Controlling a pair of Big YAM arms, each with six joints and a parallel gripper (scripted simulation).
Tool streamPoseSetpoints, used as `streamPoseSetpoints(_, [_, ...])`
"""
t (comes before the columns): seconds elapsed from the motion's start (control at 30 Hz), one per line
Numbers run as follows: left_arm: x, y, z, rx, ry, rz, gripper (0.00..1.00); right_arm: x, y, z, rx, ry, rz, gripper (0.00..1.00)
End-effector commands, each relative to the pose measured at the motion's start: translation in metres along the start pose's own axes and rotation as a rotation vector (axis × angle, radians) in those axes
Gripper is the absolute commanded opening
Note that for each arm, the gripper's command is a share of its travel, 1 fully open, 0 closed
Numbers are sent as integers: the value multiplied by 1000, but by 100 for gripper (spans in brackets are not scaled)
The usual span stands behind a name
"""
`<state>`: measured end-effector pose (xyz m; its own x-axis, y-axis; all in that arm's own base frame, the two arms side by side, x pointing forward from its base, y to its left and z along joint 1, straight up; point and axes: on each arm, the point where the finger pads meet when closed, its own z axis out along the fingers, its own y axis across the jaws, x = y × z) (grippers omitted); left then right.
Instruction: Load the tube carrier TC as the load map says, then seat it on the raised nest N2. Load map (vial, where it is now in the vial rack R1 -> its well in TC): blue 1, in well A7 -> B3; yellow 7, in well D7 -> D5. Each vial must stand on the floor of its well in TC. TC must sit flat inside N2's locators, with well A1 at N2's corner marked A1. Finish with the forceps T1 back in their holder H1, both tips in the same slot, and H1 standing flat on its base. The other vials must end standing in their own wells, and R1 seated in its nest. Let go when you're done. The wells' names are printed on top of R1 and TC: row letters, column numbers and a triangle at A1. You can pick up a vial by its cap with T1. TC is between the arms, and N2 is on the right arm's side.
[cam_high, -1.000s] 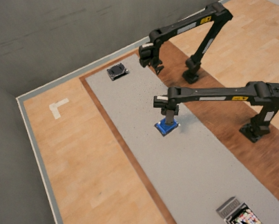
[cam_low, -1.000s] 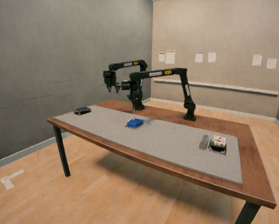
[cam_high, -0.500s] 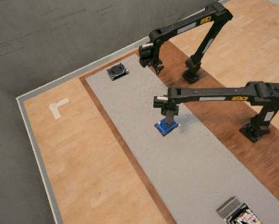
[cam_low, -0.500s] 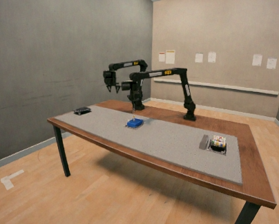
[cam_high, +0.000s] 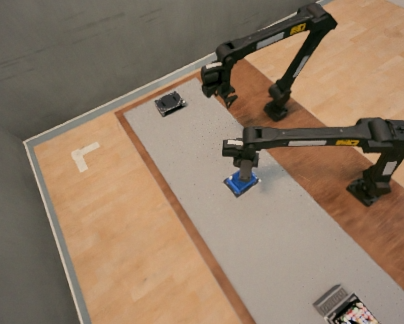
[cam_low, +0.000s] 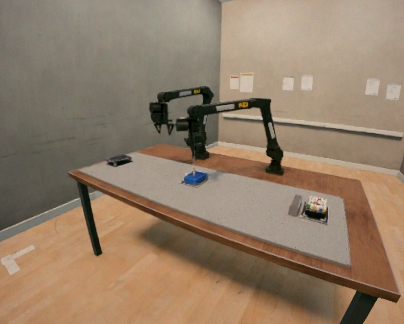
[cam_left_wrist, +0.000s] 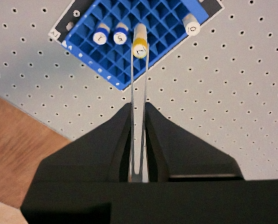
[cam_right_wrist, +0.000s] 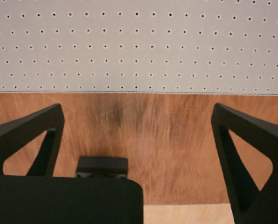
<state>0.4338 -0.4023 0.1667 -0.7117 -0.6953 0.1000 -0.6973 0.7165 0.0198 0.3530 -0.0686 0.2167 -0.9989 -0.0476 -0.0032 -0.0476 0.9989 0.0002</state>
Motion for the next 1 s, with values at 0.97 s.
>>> streamPoseSetpoints(0.97, [1, -2, 16, 4, 2, -3, 9, -8, -1, -12, 8, -32, 13, 100])
